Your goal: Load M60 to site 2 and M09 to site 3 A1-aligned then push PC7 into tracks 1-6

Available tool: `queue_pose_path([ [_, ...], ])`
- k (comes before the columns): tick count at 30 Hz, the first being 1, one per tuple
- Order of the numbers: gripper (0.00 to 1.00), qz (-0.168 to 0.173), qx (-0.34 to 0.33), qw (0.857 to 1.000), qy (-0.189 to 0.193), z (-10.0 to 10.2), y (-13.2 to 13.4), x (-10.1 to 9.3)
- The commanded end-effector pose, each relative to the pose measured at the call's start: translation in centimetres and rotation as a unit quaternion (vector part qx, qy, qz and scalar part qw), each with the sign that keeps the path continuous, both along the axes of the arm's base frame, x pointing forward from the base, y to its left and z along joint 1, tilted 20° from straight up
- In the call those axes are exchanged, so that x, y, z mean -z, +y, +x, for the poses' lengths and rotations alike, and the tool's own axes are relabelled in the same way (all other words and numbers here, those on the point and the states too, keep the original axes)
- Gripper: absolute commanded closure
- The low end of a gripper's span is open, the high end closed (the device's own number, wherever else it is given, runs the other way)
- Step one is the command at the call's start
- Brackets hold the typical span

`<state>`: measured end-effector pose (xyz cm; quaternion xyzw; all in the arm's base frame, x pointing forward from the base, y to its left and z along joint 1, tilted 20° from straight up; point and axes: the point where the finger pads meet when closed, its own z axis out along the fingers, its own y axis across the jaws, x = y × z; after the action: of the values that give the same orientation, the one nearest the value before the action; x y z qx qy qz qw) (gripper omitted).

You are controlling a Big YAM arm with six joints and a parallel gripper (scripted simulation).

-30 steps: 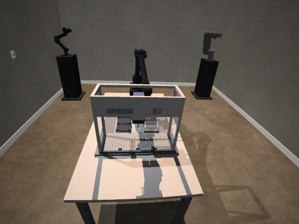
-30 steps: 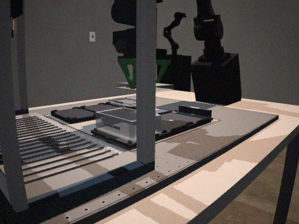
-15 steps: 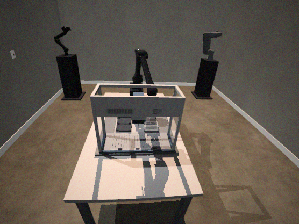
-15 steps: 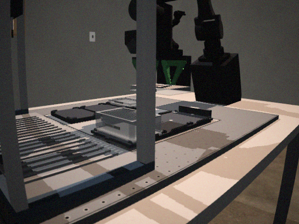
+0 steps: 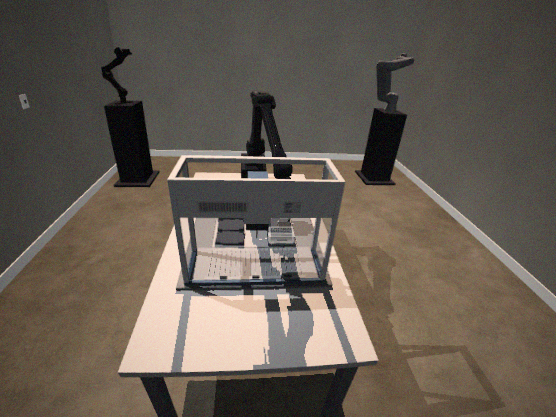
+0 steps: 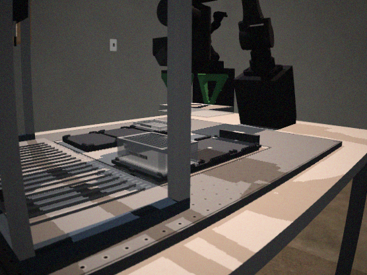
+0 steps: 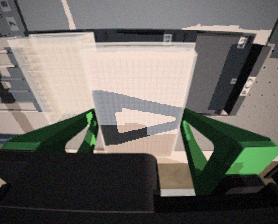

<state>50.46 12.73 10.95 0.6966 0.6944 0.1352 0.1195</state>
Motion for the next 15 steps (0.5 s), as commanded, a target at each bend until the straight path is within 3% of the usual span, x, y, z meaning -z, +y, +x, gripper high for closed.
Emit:
queue_pose_path([
  [1, 1.00, 0.004, 0.006, 1.000, -0.015, 0.9, 0.0, -1.4],
  [7, 1.00, 0.004, 0.006, 1.000, -0.015, 0.9, -0.1, -1.4],
  [8, 1.00, 0.001, 0.017, 1.000, 0.000, 0.5, -0.9, 0.8],
  [15, 1.00, 0.002, 0.014, 1.000, -0.005, 1.4, -0.8, 1.5],
])
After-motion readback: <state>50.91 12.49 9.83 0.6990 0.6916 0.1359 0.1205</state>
